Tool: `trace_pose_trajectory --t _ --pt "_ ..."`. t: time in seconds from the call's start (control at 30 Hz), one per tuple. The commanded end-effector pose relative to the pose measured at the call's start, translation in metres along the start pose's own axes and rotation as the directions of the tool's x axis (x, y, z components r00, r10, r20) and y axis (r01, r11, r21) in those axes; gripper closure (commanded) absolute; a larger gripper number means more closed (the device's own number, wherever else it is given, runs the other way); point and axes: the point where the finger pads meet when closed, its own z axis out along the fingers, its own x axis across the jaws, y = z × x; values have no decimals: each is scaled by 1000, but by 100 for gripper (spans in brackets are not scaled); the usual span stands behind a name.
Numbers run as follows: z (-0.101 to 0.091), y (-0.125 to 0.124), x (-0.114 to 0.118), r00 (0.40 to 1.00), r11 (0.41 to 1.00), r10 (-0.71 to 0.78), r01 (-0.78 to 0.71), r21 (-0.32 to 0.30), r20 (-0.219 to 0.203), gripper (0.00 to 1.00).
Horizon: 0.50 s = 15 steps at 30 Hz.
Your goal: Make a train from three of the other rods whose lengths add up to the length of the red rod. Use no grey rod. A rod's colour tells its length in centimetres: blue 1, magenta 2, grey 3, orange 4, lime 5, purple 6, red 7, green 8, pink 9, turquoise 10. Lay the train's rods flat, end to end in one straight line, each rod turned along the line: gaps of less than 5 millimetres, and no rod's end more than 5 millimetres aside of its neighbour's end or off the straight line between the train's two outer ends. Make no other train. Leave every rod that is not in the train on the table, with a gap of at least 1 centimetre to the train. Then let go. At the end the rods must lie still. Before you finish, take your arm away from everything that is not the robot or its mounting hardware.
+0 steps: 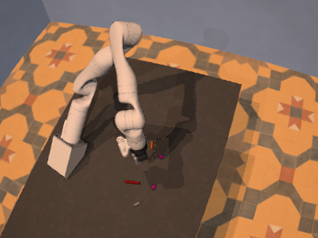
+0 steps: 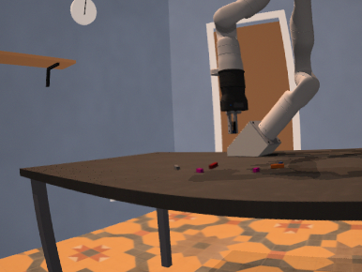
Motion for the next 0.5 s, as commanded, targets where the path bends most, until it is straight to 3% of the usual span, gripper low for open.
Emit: trace_pose_trajectory --t 0.0,0.23,0.47 --pt "-1 0 -1 1000 1000 -1 1 0 3 76" --pt "2 0 -1 1000 1000 -1 1 0 3 76" --pt "21 0 -1 1000 1000 -1 1 0 3 76"
